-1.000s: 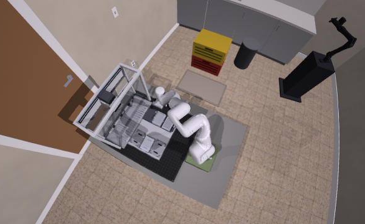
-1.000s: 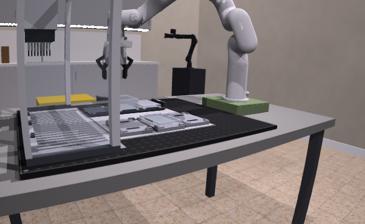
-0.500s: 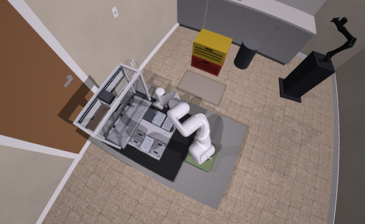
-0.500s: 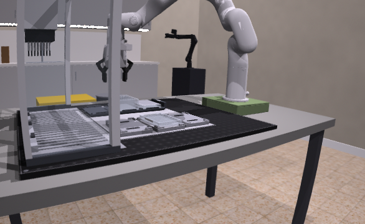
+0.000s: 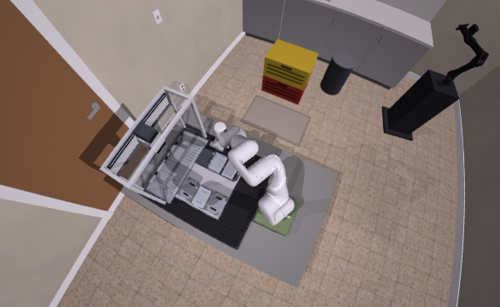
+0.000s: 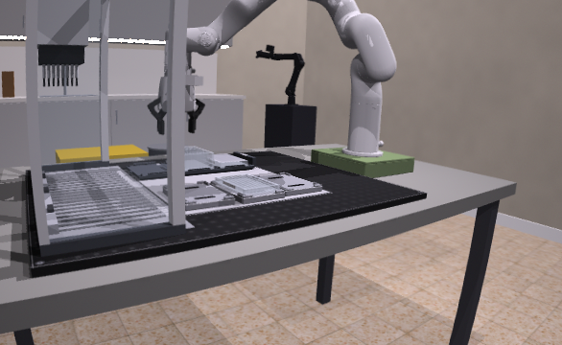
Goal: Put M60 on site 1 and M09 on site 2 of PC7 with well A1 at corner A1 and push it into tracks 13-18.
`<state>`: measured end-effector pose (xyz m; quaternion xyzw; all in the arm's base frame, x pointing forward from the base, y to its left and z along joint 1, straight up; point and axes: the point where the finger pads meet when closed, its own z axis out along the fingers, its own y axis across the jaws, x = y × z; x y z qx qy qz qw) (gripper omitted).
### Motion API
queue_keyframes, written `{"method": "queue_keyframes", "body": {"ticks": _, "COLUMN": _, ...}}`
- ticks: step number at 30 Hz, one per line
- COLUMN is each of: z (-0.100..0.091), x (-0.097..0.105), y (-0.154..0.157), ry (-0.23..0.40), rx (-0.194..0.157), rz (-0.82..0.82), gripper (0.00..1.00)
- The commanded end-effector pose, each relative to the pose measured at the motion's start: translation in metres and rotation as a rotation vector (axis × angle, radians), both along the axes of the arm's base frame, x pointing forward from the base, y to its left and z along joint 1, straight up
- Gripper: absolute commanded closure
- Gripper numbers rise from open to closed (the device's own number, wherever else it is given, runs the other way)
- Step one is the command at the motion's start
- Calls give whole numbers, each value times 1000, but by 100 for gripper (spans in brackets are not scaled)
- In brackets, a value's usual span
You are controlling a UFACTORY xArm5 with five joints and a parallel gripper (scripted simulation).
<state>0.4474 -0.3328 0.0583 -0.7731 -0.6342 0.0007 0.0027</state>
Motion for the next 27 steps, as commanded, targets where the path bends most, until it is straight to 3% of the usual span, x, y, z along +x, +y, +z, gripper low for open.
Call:
{"method": "queue_keyframes", "body": {"ticks": 1, "z": -4, "x": 1, "y": -1, "ry": -4, "rx": -3, "rz": 0, "gripper": 0}}
{"method": "queue_keyframes", "body": {"ticks": 27, "z": -40, "x": 1, "y": -1, "ry": -4, "rx": -3, "rz": 0, "gripper": 0}}
